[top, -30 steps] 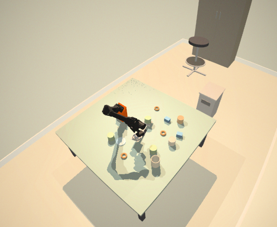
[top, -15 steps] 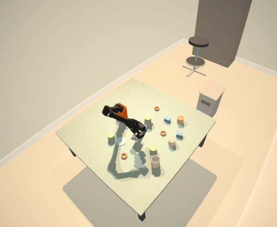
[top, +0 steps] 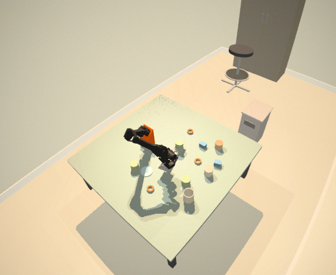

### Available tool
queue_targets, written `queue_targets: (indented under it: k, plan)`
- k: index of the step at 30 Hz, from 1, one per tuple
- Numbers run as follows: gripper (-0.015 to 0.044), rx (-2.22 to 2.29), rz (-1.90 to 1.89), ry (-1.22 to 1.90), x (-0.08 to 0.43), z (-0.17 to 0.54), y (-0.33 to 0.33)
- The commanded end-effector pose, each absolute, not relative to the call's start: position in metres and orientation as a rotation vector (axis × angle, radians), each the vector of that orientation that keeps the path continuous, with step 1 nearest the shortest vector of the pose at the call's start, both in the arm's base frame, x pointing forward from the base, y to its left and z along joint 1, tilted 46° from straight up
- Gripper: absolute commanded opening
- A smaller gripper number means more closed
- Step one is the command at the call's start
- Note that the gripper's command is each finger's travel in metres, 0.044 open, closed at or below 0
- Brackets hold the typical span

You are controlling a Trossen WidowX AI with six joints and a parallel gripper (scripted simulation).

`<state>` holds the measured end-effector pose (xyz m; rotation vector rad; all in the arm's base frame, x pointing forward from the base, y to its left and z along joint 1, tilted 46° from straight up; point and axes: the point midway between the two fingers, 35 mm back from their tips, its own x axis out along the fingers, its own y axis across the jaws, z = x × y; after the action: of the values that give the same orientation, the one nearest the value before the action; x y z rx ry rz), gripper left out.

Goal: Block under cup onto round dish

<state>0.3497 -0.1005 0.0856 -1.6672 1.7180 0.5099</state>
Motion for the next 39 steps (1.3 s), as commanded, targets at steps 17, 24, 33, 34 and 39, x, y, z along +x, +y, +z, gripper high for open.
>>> queue_targets:
  k: [17, 24, 33, 34, 39]
  plan:
    - [0.0000, -1.667, 0.519, 1.719, 0.349, 0.135, -0.047]
    - [0.0000, -1.667, 0.519, 1.720, 0.344, 0.151, -0.036]
    - [0.0000, -1.648, 0.538, 1.713, 0.325, 0.154, -0.078]
    - [0.0000, -1.647, 0.539, 1.712, 0.322, 0.155, -0.083]
    - [0.0000, -1.643, 0.543, 1.709, 0.308, 0.156, -0.105]
